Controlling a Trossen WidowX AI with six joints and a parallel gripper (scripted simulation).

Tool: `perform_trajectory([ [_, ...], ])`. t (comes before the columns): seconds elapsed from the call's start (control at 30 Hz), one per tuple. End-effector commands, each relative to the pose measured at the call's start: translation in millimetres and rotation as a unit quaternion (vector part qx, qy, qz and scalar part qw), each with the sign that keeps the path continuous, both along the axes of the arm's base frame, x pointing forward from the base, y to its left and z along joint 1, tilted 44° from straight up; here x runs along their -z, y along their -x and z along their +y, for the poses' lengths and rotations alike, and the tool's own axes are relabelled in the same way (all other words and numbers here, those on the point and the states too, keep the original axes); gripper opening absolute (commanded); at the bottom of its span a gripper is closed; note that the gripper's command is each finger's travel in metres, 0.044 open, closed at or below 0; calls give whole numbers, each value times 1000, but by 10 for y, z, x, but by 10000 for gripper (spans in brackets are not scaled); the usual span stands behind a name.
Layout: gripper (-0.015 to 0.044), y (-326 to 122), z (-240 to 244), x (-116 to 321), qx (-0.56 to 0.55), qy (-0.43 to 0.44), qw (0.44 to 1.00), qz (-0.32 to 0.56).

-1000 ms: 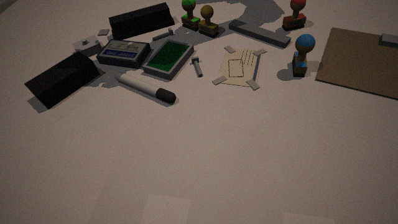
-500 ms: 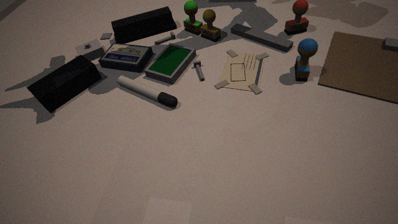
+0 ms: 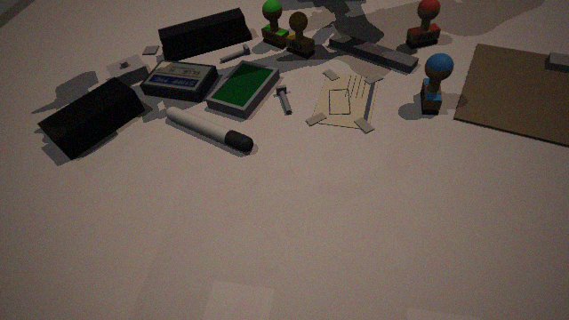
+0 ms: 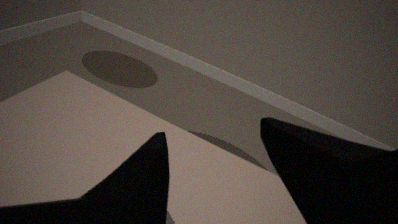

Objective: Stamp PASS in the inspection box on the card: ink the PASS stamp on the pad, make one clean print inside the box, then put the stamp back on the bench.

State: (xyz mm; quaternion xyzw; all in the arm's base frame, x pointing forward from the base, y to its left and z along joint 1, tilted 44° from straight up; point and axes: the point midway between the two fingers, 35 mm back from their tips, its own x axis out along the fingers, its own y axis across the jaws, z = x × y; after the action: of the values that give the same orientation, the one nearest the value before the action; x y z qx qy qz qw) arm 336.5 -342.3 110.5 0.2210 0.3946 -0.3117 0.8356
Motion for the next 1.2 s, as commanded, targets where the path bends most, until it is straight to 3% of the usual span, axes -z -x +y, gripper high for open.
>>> perform_trajectory([
  [0.0,226,141,566,536,-167,-50,980,100],
  [0.33,226,579,1575,1073,-447,-154,863,177],
  [0.7,226,1098,2626,1094,-682,-273,668,117],
  [1.17,226,1155,2640,1106,-685,-275,665,115],
])
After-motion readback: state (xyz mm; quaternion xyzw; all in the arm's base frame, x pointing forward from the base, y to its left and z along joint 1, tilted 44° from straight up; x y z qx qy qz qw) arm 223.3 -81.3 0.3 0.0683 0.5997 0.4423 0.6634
